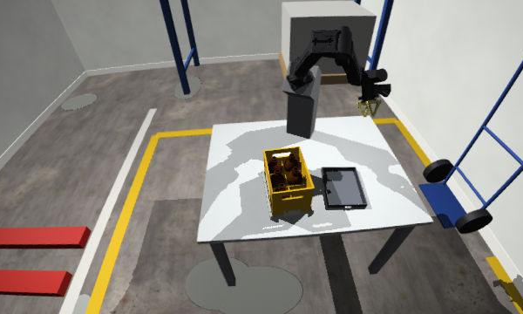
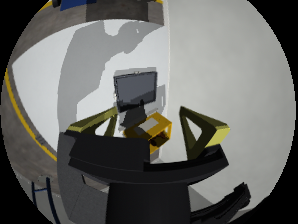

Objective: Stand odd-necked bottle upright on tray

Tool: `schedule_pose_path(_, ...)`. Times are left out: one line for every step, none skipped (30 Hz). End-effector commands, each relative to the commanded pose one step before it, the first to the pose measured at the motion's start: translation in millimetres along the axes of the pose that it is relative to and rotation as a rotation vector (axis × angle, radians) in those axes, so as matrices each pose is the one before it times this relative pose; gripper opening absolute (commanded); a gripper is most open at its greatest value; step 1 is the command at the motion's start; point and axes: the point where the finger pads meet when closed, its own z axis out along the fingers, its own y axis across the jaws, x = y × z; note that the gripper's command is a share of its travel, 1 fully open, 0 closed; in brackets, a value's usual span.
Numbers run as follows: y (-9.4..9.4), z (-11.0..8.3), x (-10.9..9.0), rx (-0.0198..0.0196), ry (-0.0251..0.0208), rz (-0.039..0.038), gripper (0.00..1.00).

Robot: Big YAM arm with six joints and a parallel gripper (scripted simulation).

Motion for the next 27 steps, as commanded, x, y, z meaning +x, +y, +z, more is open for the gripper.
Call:
schedule_pose_path(-1.65, -1.37, -1.52, 0.00203, -0.00402, 0.00465, 1.00)
schedule_pose_path(0.00, 0.00, 0.00, 0.00000, 0.00000, 0.00000, 1.00)
schedule_pose_path(0.00, 0.00, 0.00, 0.00000, 0.00000, 0.00000, 1.00)
schedule_pose_path(0.00, 0.00, 0.00, 0.00000, 0.00000, 0.00000, 1.00)
schedule_pose_path(0.00, 0.00, 0.00, 0.00000, 0.00000, 0.00000, 1.00)
schedule_pose_path(0.00, 0.00, 0.00, 0.00000, 0.00000, 0.00000, 1.00)
schedule_pose_path(0.00, 0.00, 0.00, 0.00000, 0.00000, 0.00000, 1.00)
schedule_pose_path(0.00, 0.00, 0.00, 0.00000, 0.00000, 0.00000, 1.00)
schedule_pose_path(0.00, 0.00, 0.00, 0.00000, 0.00000, 0.00000, 1.00)
schedule_pose_path(0.00, 0.00, 0.00, 0.00000, 0.00000, 0.00000, 1.00)
schedule_pose_path(0.00, 0.00, 0.00, 0.00000, 0.00000, 0.00000, 1.00)
schedule_pose_path(0.00, 0.00, 0.00, 0.00000, 0.00000, 0.00000, 1.00)
schedule_pose_path(0.00, 0.00, 0.00, 0.00000, 0.00000, 0.00000, 1.00)
schedule_pose_path(0.00, 0.00, 0.00, 0.00000, 0.00000, 0.00000, 1.00)
schedule_pose_path(0.00, 0.00, 0.00, 0.00000, 0.00000, 0.00000, 1.00)
schedule_pose_path(0.00, 0.00, 0.00, 0.00000, 0.00000, 0.00000, 1.00)
schedule_pose_path(0.00, 0.00, 0.00, 0.00000, 0.00000, 0.00000, 1.00)
schedule_pose_path(-2.39, 0.62, -2.76, 0.00108, -0.00003, 0.01085, 1.00)
schedule_pose_path(-1.64, 2.17, 0.15, -0.00241, 0.00344, 0.00905, 1.00)
schedule_pose_path(-4.33, 4.87, 0.21, -0.00482, 0.00838, 0.01923, 1.00)
schedule_pose_path(-2.58, 1.77, -2.84, -0.00234, -0.00178, 0.01206, 1.00)
schedule_pose_path(-2.01, 2.41, -1.16, -0.00453, -0.00241, 0.01350, 1.00)
schedule_pose_path(-2.91, 3.45, -1.62, -0.00636, -0.00338, 0.01927, 1.00)
schedule_pose_path(-3.96, 4.61, -2.10, -0.00828, -0.00442, 0.02573, 1.00)
schedule_pose_path(-5.17, 5.88, -2.58, -0.01018, -0.00548, 0.03274, 1.00)
schedule_pose_path(-6.54, 7.21, -3.03, -0.01197, -0.00654, 0.04015, 1.00)
schedule_pose_path(-8.09, 8.59, -3.44, -0.01353, -0.00758, 0.04785, 1.00)
